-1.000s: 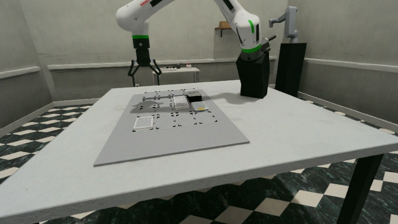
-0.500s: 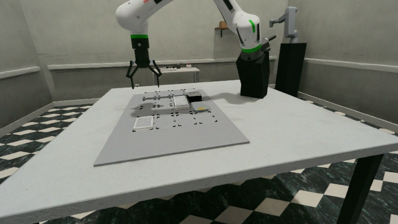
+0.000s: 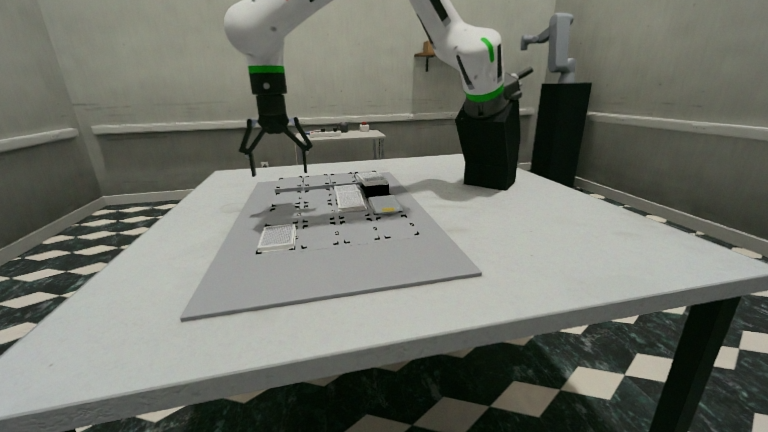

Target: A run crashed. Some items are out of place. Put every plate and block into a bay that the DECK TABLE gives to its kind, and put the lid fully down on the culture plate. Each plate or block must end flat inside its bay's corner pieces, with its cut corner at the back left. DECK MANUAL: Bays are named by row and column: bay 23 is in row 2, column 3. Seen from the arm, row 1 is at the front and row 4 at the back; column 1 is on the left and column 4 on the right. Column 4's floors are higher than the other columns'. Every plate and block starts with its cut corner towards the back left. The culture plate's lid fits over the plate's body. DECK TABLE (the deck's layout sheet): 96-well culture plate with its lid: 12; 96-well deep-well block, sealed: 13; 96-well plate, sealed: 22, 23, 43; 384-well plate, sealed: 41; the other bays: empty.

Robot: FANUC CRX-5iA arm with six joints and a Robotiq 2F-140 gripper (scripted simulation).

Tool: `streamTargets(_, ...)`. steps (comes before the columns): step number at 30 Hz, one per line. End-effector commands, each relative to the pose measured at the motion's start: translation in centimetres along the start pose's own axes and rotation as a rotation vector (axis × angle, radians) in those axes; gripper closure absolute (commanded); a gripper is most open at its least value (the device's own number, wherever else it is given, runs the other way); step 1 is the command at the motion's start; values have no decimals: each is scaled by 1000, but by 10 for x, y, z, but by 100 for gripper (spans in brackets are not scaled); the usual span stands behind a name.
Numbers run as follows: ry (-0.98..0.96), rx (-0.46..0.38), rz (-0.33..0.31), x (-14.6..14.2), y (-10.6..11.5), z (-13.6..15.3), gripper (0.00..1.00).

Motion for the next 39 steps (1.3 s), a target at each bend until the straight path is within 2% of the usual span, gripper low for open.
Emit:
streamTargets(1,0,1,-2,1,1,13,0)
streamTargets(30,0,1,-2,18,1,120,0)
streamTargets(39,0,1,-2,19,1,124,0)
Point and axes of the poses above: the point where the finger pads meet when closed, its own y axis back along the fingers, its own x axis across the jaws, z = x × y, the point moved 10 cm from there along y, back along the fingers, and after that the axes turned 9 degrees about -y, right-handed, at the moved point
